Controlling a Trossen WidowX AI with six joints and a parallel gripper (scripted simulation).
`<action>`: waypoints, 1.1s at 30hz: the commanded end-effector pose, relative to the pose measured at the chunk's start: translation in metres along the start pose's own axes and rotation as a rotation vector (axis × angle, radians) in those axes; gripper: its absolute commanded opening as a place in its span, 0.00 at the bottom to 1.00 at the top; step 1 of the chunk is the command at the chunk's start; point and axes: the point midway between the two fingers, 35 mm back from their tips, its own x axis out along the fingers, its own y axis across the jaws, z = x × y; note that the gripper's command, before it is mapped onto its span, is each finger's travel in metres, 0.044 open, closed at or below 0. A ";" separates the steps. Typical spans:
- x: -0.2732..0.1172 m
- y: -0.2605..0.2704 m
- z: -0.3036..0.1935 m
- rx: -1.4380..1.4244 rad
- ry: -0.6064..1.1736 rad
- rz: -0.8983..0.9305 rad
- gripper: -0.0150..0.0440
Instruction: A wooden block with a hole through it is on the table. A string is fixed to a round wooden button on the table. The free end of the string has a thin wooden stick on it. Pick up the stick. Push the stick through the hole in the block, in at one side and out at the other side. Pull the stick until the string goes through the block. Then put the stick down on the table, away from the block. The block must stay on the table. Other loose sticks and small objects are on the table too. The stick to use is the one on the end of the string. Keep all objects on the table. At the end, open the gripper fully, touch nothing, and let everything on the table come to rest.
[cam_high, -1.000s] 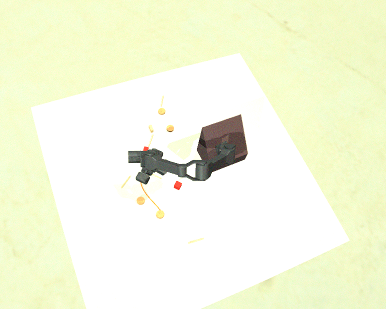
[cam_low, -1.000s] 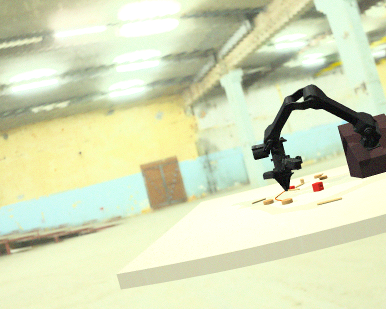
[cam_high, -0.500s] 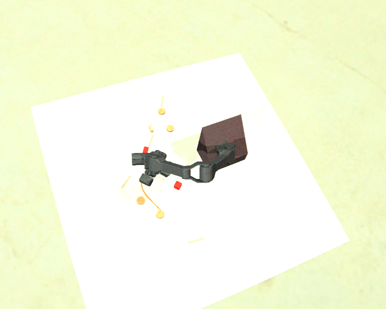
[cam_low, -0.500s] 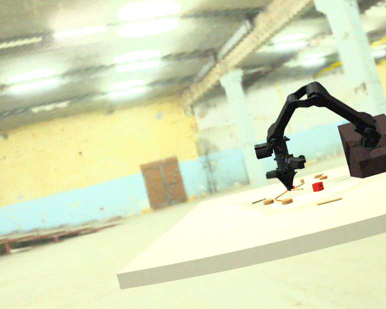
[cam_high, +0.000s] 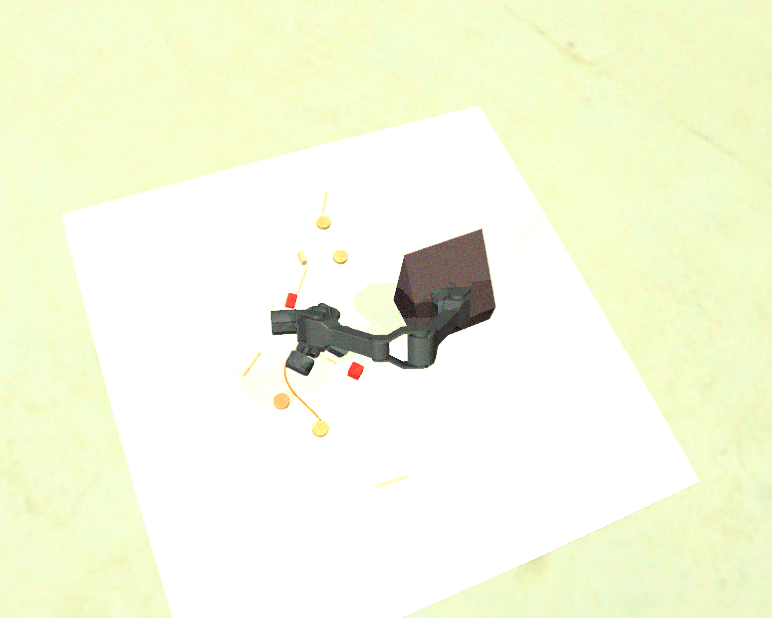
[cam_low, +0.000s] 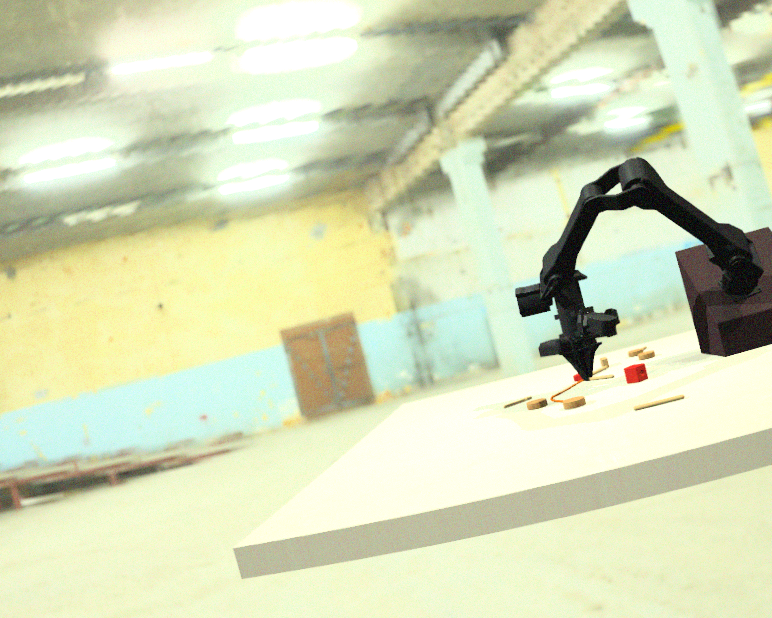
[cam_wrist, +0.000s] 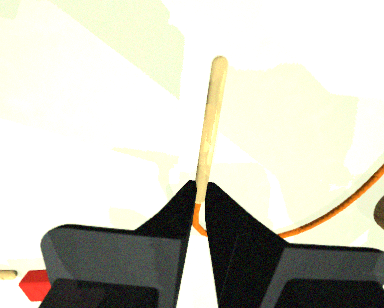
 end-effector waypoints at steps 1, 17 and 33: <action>0.001 0.001 0.008 0.003 -0.005 -0.001 0.25; 0.001 0.003 0.029 0.004 -0.006 -0.001 0.25; 0.001 0.005 0.043 0.005 0.000 -0.002 0.25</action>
